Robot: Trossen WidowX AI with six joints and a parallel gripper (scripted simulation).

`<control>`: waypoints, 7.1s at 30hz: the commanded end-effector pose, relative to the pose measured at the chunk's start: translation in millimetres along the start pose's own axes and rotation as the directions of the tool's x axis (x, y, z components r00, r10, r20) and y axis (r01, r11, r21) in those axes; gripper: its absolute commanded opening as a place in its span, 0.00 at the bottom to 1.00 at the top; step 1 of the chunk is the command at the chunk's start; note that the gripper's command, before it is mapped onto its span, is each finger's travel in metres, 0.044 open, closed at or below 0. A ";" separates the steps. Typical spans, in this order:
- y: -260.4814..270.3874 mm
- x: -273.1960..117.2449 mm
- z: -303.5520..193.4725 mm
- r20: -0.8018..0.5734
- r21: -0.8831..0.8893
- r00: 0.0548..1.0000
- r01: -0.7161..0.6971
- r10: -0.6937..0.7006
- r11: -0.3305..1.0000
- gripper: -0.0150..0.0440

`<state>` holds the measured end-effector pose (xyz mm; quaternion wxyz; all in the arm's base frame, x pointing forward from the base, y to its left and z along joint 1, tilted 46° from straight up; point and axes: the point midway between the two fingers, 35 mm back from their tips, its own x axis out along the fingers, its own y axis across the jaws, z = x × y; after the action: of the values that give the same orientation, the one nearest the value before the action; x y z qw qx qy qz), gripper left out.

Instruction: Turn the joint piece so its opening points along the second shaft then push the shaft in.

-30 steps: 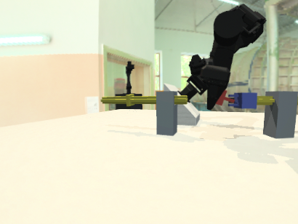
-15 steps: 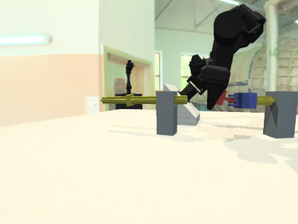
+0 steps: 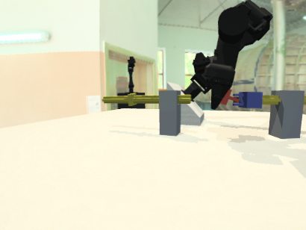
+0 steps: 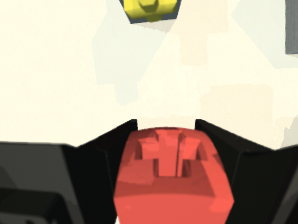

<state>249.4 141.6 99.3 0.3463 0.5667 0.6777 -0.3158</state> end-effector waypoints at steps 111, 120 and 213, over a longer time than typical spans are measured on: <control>7.6 -76.4 16.6 -0.067 -0.569 0.995 -0.094 0.068 0.817 1.00; 5.6 -109.3 25.2 -0.102 -0.782 0.989 -0.144 0.103 0.606 1.00; 32.7 -44.6 260.8 -0.244 -0.881 0.970 -0.224 0.006 0.416 1.00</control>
<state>315.1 -81.6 -1.9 0.5263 0.3925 0.7380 0.1557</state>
